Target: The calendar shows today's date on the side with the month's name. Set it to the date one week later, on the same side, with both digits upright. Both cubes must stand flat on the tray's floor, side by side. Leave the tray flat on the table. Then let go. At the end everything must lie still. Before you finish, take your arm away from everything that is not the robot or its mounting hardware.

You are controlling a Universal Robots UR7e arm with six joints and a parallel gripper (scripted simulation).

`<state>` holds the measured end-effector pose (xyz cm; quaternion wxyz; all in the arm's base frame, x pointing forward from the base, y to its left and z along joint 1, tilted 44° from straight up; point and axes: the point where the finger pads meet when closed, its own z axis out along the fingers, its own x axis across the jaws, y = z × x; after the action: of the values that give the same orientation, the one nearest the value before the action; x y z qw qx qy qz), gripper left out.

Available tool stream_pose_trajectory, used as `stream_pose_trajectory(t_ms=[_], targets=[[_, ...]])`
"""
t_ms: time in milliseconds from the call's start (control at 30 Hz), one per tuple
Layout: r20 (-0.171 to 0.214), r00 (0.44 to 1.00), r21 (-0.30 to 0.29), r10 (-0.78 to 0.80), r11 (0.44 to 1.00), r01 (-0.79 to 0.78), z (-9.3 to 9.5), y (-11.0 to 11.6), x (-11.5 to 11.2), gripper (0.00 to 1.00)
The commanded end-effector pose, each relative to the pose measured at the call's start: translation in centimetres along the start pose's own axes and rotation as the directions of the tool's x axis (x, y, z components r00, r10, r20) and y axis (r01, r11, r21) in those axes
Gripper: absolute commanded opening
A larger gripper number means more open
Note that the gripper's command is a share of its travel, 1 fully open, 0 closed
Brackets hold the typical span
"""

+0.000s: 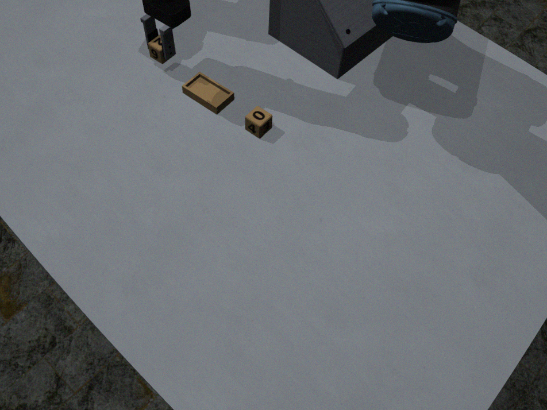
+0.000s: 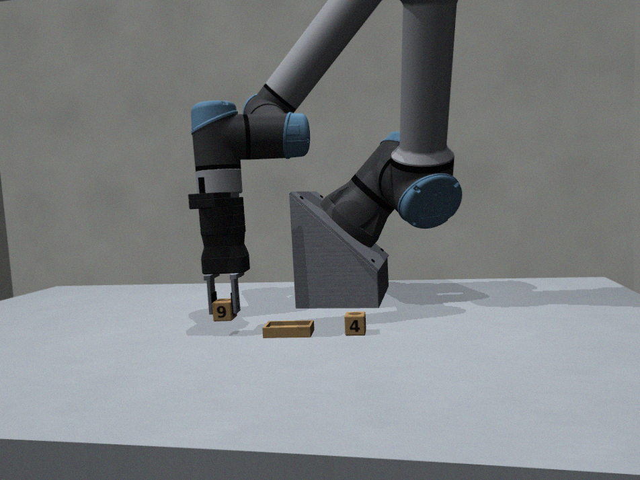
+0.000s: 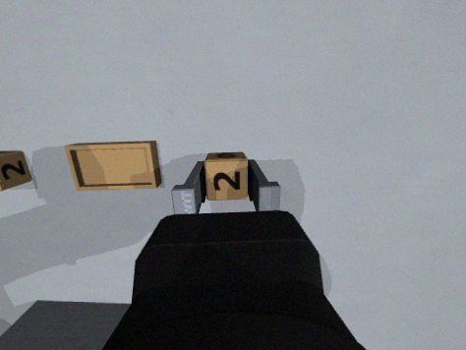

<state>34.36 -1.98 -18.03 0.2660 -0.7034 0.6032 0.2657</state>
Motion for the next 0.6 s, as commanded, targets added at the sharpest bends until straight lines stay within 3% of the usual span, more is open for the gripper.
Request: stream_pose_trajectory(t_ms=[0,567], targets=[[-0.007,1.0,0.004,-0.002,1.0,0.002,1.83,-0.15,0.09,0.6],[-0.01,1.0,0.006,-0.003,1.0,0.003,2.32,-0.25,0.27,0.6]])
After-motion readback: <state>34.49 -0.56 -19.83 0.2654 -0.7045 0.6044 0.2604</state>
